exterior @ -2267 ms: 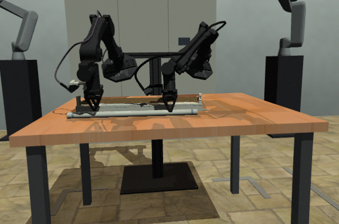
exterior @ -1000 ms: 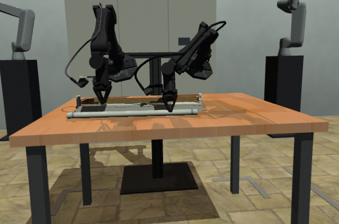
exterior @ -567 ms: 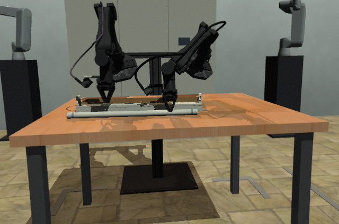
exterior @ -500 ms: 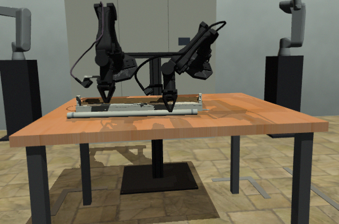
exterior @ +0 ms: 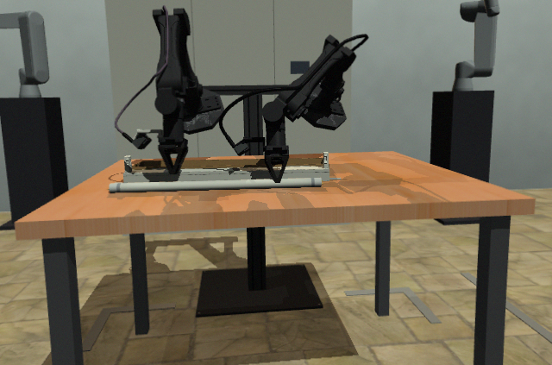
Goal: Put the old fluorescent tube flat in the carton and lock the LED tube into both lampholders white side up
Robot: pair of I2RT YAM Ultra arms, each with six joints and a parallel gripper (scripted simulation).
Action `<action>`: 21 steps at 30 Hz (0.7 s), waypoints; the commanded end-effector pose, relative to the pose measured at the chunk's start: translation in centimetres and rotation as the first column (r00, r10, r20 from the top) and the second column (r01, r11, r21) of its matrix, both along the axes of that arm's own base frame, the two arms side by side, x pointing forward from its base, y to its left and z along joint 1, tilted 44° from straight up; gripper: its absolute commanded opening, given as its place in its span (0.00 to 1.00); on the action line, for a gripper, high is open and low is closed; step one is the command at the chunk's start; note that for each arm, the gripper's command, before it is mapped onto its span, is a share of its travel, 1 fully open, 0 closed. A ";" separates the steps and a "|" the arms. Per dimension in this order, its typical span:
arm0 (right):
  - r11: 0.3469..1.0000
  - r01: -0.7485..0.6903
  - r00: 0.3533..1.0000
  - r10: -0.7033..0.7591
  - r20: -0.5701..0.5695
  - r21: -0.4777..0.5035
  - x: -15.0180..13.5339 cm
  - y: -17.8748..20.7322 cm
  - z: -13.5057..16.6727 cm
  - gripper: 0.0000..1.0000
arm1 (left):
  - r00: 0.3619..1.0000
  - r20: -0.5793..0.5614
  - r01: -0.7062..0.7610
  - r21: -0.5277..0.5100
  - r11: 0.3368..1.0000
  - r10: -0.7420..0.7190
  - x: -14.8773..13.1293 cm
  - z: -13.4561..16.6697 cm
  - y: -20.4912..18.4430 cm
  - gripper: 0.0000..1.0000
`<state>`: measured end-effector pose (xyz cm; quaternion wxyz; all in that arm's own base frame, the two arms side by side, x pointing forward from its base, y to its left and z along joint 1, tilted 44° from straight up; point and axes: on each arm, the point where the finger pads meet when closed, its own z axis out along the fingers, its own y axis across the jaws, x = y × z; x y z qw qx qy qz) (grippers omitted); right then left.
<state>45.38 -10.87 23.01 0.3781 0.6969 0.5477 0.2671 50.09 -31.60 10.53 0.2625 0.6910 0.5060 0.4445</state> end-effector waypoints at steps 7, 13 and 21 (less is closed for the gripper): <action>1.000 0.009 1.000 -0.009 0.013 -0.015 2.1 -0.8 -0.2 0.49 | 0.999 0.003 0.039 -0.013 0.999 -0.039 -1.0 1.0 -1.8 0.11; 1.000 0.003 1.000 -0.003 0.011 -0.002 3.3 -1.5 -1.4 0.49 | 0.999 0.003 0.039 -0.013 0.999 -0.039 -1.0 1.0 -1.8 0.11; 1.000 0.000 1.000 0.000 0.001 -0.012 2.6 -0.7 -0.6 0.49 | 0.999 0.003 0.039 -0.013 0.999 -0.039 -1.0 1.0 -1.8 0.11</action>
